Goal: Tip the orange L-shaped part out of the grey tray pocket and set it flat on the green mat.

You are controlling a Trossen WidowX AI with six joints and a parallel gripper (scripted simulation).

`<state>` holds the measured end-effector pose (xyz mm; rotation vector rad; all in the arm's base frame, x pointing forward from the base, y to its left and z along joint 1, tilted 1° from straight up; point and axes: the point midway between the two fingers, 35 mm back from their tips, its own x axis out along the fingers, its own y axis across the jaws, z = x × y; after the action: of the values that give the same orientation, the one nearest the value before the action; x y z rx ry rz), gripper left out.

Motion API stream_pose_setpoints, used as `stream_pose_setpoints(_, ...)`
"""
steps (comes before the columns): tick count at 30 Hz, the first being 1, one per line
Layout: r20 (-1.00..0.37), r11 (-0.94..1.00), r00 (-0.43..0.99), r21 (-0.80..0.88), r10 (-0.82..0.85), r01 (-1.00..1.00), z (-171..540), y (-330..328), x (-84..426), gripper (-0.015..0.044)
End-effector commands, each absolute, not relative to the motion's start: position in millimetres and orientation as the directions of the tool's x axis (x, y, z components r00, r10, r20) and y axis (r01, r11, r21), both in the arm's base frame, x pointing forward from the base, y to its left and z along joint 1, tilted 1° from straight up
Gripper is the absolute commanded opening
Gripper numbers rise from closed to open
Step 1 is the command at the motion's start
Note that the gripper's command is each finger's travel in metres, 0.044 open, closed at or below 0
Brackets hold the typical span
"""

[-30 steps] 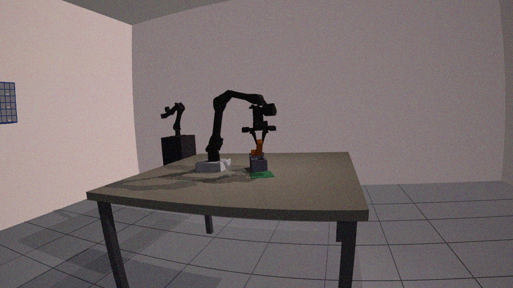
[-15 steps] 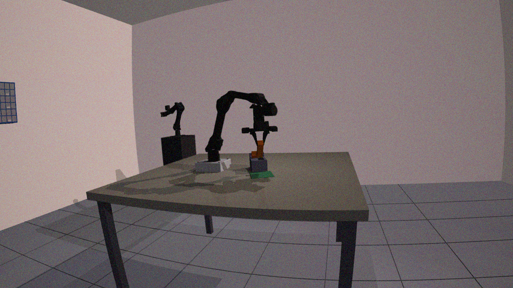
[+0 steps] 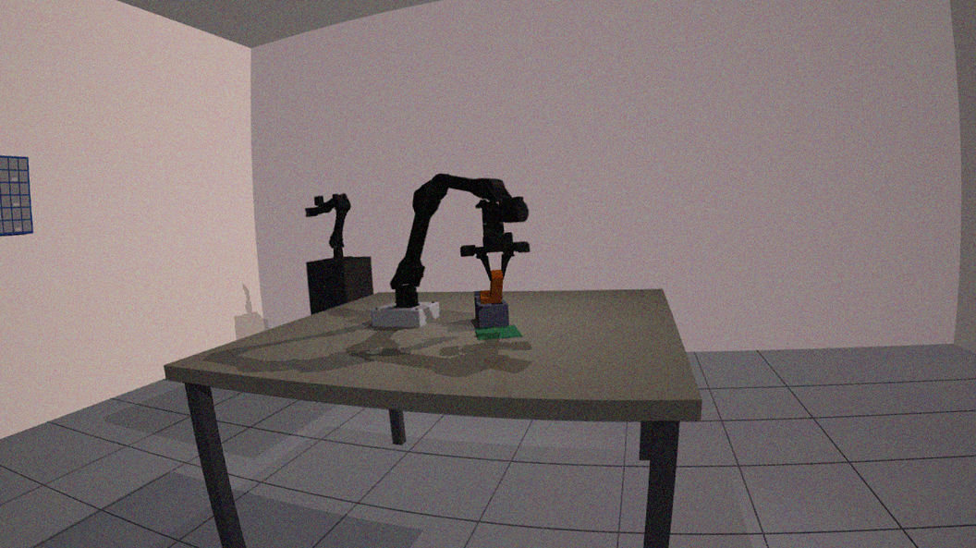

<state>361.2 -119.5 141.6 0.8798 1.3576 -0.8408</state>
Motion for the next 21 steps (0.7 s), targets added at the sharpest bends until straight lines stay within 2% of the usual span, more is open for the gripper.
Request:
stream_pose_setpoints(1, -1.0, 0.446, 0.027, 0.028, 0.01, 0.895, 131, -119, 360, 0.0)
stream_pose_setpoints(21, -1.0, 0.446, 0.027, 0.028, 0.01, 0.895, 100, -119, 361, 0.0)
